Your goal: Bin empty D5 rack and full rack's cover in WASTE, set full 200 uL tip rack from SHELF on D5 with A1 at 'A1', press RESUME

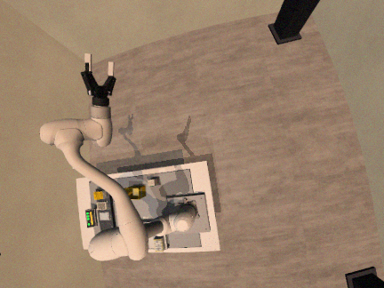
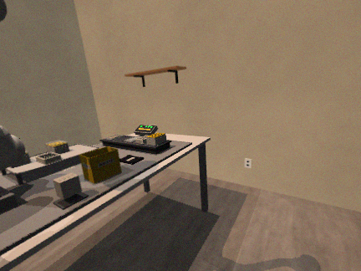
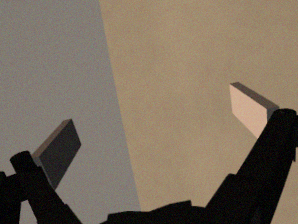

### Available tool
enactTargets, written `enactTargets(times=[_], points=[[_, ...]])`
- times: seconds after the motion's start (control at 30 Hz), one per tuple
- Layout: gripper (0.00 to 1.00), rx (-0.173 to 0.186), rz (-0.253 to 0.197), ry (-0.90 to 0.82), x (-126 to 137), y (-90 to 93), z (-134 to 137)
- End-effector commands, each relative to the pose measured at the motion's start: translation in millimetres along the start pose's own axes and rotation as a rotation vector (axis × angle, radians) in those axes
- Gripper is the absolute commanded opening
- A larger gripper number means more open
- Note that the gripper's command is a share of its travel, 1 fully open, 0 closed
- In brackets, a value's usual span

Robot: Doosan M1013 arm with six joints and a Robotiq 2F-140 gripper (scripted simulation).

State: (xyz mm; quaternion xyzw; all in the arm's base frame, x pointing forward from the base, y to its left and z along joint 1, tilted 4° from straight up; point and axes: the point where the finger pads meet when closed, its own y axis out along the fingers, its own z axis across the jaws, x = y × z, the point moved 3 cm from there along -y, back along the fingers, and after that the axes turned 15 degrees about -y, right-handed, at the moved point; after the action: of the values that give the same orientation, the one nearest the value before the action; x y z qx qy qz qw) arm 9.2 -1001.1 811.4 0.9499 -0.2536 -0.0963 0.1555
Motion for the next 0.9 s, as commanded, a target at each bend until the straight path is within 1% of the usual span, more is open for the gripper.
enactTargets(times=[0.0,0.53,0.57,0.87], points=[[1.00,0.000,0.000,0.000,-0.2,0.0,-0.1],[1.00,0.000,0.000,0.000,-0.2,0.0,-0.1],[0.77,0.006,0.016,0.011,1.3,-4.9,0.0],[0.77,0.064,0.157,0.106,14.4,-48.4,1.0]])
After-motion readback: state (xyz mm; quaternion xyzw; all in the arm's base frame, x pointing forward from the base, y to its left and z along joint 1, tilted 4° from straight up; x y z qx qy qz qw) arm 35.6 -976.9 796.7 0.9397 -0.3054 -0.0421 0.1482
